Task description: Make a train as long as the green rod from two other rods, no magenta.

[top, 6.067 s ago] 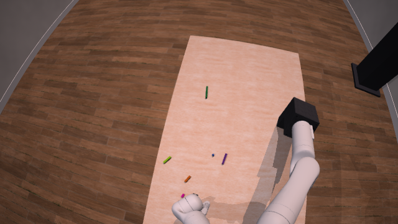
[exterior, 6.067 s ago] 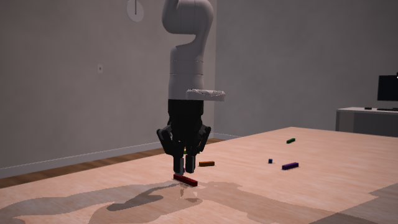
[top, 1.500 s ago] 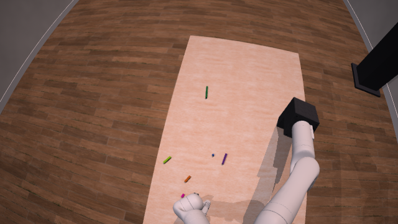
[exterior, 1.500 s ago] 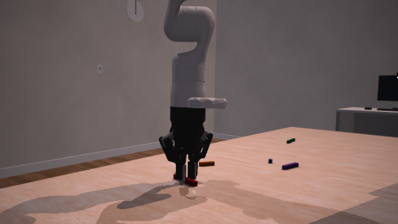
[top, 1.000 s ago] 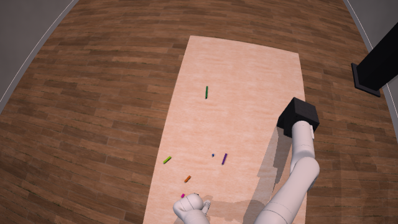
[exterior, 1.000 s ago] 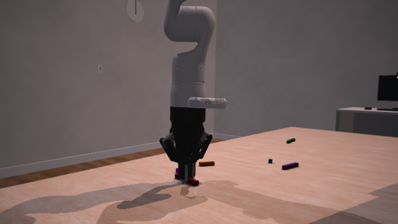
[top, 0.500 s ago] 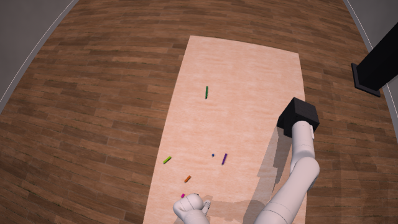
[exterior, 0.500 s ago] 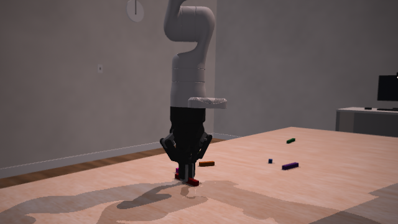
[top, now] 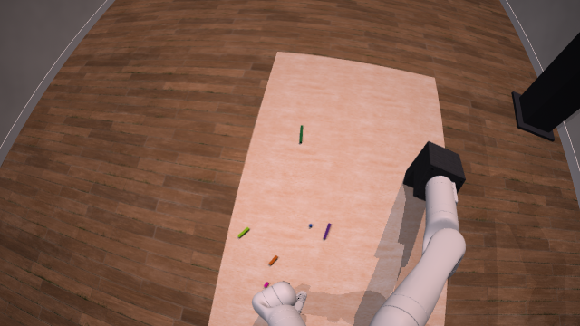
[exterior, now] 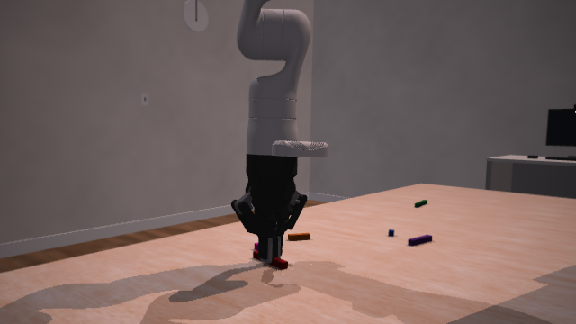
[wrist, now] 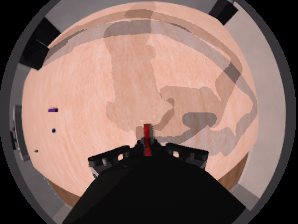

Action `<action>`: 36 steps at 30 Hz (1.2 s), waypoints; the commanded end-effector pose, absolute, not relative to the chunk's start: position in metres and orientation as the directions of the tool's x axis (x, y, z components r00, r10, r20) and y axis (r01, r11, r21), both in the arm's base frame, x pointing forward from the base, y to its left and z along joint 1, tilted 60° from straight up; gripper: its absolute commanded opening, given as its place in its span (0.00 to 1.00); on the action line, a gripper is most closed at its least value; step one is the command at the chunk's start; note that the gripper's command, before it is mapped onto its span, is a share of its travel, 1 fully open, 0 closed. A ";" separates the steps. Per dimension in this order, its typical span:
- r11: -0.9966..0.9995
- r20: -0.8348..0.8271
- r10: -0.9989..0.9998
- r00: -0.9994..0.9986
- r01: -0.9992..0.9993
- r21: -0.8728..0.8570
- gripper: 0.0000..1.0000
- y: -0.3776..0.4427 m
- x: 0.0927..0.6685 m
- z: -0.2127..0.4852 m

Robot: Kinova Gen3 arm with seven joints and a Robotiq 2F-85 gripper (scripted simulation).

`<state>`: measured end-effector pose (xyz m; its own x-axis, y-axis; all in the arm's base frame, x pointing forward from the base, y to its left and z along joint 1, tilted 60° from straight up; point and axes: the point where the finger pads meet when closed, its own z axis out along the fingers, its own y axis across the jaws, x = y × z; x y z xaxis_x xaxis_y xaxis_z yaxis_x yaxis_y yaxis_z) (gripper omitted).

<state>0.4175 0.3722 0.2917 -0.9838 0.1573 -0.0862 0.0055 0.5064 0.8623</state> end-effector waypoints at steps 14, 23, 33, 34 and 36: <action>0.502 -0.082 0.167 -0.983 0.013 0.865 0.05 0.331 0.411 0.318; 0.504 -0.093 0.160 -0.983 0.000 0.864 0.05 0.291 0.402 0.343; 0.504 -0.093 0.160 -0.983 0.000 0.864 0.05 0.289 0.402 0.343; 0.504 -0.093 0.160 -0.983 0.000 0.864 0.05 0.289 0.402 0.343; 0.504 -0.093 0.160 -0.983 0.000 0.864 0.05 0.289 0.402 0.343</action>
